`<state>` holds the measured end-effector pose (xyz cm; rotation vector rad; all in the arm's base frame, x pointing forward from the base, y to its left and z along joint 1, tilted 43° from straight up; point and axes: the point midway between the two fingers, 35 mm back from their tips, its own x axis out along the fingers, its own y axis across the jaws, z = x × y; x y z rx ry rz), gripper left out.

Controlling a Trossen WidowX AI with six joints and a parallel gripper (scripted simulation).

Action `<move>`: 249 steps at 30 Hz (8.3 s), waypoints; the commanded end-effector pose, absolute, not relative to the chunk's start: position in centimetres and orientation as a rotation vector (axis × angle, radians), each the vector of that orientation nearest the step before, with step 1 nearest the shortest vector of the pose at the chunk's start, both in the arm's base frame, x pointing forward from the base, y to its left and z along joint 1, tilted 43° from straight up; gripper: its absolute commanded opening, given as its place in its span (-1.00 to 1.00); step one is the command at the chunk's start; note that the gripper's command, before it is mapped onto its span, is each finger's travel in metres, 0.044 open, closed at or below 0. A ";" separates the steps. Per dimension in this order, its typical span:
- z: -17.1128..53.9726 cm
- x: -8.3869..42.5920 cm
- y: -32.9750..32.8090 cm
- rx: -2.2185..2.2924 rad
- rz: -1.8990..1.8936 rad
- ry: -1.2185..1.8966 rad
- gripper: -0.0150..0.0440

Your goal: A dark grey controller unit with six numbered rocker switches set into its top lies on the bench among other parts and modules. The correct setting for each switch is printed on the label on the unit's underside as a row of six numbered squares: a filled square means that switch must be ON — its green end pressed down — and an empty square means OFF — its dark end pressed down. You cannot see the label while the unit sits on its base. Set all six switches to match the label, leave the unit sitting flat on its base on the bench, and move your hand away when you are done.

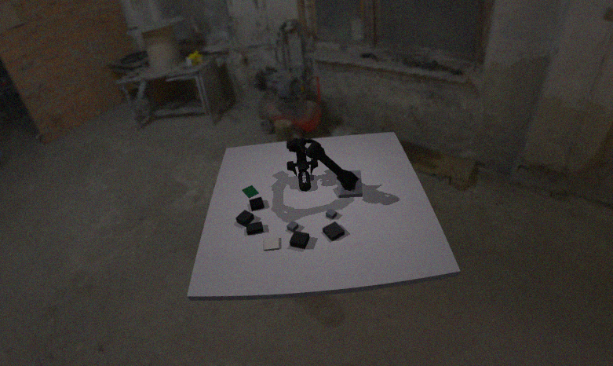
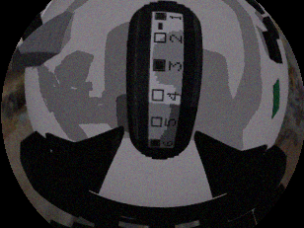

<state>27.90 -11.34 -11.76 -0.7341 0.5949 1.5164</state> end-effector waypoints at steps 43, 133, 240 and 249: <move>-4.3 25.3 -11.4 -0.057 0.979 1.006 0.02; -9.4 28.0 -13.2 -0.724 1.514 0.584 1.00; -6.7 27.6 -13.0 -0.744 1.523 0.573 0.65; -6.0 27.6 -13.1 -0.743 1.523 0.573 0.65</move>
